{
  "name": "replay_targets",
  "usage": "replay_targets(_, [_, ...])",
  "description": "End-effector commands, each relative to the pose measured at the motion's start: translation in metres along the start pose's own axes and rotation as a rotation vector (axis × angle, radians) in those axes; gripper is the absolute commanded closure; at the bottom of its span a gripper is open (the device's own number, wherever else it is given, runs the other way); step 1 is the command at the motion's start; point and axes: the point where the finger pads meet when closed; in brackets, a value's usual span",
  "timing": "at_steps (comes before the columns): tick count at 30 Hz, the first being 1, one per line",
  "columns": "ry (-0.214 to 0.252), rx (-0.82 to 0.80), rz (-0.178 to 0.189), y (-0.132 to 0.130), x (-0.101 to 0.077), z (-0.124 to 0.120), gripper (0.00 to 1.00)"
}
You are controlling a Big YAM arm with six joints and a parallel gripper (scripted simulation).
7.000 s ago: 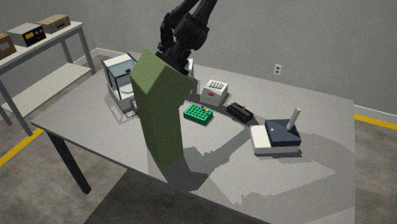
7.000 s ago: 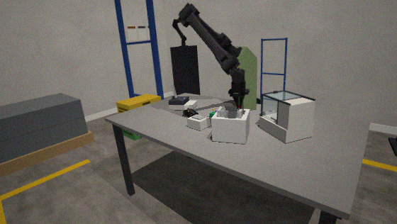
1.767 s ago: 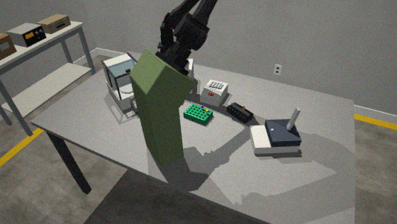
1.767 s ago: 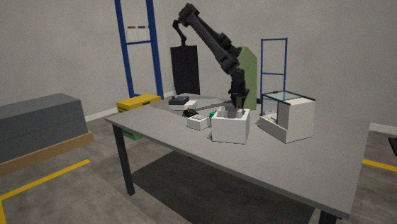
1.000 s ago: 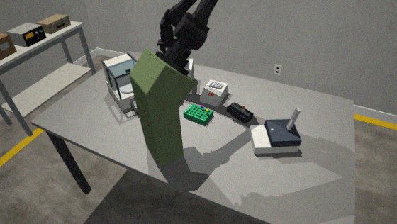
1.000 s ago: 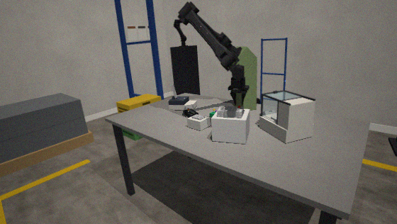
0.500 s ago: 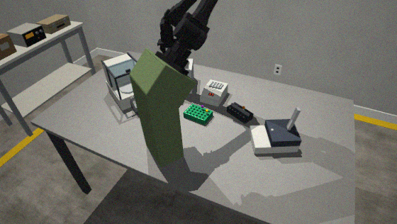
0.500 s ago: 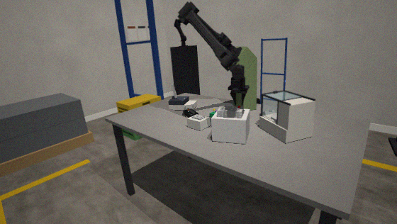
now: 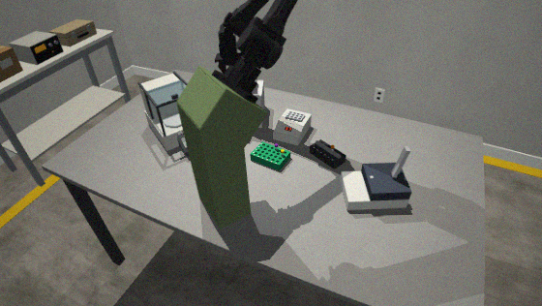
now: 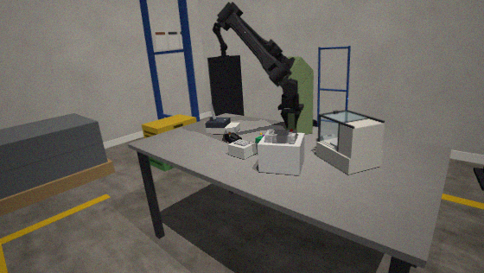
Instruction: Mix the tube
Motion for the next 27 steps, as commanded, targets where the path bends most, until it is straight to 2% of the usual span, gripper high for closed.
replay_targets(1, [-0.017, 0.014, 0.001, 0.000, -0.005, 0.009, 0.64])
replay_targets(7, [-0.017, 0.014, 0.001, 0.000, -0.005, 0.009, 0.64])
replay_targets(8, [-0.014, -0.002, 0.004, 0.013, -0.010, 0.005, 0.64])
replay_targets(10, [-0.033, 0.015, 0.007, 0.006, -0.022, 0.012, 0.64])
replay_targets(27, [-0.025, 0.008, 0.006, 0.006, -0.046, 0.005, 0.64])
Point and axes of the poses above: the point where the finger pads meet when closed, its own x axis out along the fingers, its own y axis across the jaws, z = x × y, and after that the axes turned 1 degree about -x, right-handed
